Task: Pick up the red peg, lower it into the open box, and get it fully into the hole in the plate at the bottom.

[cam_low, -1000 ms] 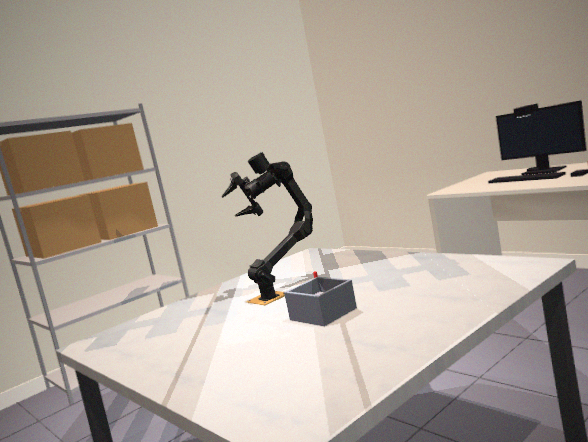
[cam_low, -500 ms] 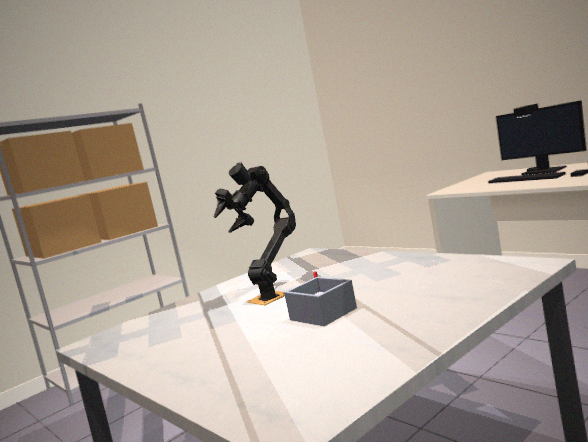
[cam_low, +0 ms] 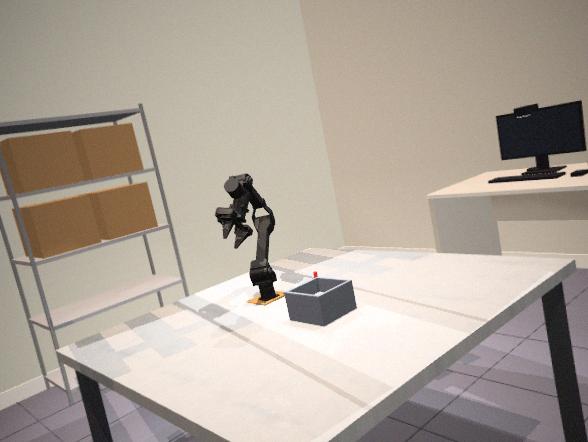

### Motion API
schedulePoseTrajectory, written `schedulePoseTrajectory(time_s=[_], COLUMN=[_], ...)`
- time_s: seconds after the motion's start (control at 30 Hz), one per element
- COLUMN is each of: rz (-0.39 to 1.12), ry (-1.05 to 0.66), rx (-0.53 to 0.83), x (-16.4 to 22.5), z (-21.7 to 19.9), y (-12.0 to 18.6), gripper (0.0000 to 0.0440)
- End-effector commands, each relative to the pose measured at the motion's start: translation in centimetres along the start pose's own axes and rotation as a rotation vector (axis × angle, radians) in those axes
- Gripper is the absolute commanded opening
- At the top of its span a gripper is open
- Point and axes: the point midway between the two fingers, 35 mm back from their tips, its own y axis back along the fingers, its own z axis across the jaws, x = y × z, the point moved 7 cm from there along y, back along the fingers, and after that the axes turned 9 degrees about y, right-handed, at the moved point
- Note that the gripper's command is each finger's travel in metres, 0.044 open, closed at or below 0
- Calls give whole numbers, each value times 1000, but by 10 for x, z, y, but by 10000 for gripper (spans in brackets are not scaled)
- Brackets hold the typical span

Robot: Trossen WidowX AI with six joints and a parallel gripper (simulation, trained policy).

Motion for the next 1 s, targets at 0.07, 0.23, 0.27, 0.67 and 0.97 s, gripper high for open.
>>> schedulePoseTrajectory(time_s=[0.07,0.23,0.27,0.67,0.97], rz=[105,196,213,396,510], ry=[116,226,248,505,689], rx=[51,91,98,171,212], x=[19,41,46,107,152], z=[6,10,10,2,-19], y=[-21,-36,-38,-58,-63], gripper=[440,440,440,440,440])
